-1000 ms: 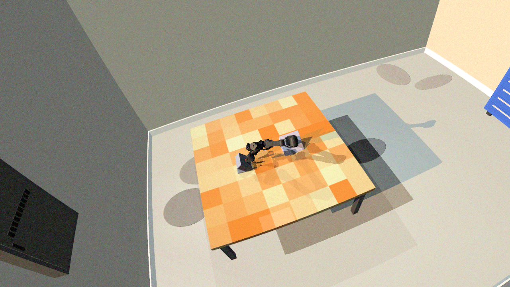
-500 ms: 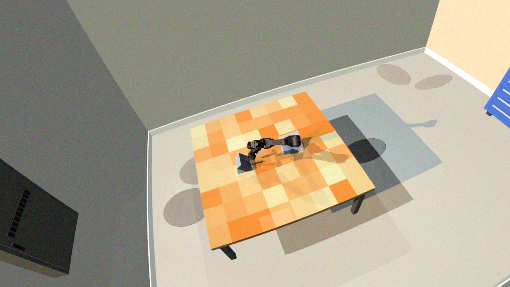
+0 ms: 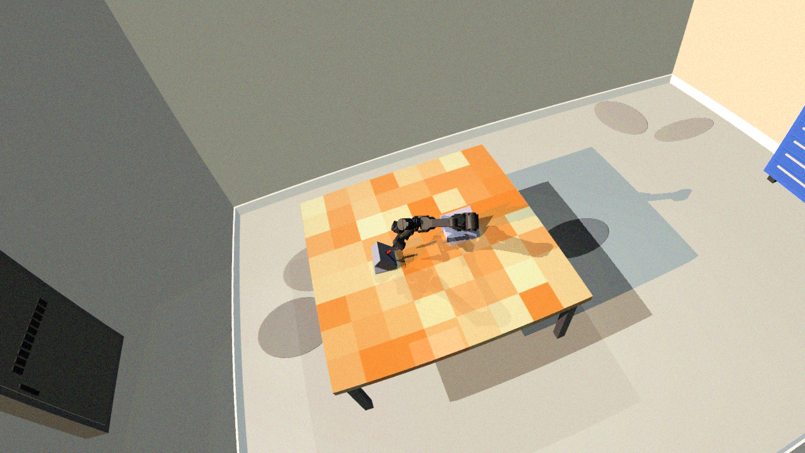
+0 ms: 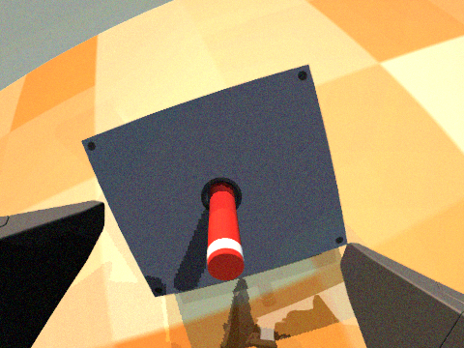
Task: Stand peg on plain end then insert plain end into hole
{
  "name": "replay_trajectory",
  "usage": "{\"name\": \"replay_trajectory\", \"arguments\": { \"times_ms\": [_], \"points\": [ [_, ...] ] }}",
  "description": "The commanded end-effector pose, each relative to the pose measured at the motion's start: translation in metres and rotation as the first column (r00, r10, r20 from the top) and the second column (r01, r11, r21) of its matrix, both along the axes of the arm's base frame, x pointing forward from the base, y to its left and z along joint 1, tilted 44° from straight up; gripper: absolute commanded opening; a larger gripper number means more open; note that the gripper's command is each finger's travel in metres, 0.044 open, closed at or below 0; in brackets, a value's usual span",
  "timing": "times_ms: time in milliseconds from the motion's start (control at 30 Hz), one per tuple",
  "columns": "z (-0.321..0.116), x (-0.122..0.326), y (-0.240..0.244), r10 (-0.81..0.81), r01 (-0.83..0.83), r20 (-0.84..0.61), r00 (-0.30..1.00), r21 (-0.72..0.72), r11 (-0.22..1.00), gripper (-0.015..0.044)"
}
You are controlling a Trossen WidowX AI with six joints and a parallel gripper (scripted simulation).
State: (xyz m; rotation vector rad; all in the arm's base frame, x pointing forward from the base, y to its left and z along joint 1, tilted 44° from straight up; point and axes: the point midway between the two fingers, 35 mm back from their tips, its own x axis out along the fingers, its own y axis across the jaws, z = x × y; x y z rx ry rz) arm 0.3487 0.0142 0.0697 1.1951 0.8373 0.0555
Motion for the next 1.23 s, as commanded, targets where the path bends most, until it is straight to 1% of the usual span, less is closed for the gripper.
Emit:
{"name": "replay_trajectory", "arguments": {
  "times_ms": [0, 1200],
  "points": [
    [0.004, -0.003, -0.002, 0.003, -0.003, 0.005, 1.000, -0.001, 1.000, 0.0440],
    [0.026, -0.035, -0.026, -0.003, 0.003, 0.003, 1.000, 0.002, 1.000, 0.0440]
  ]
}}
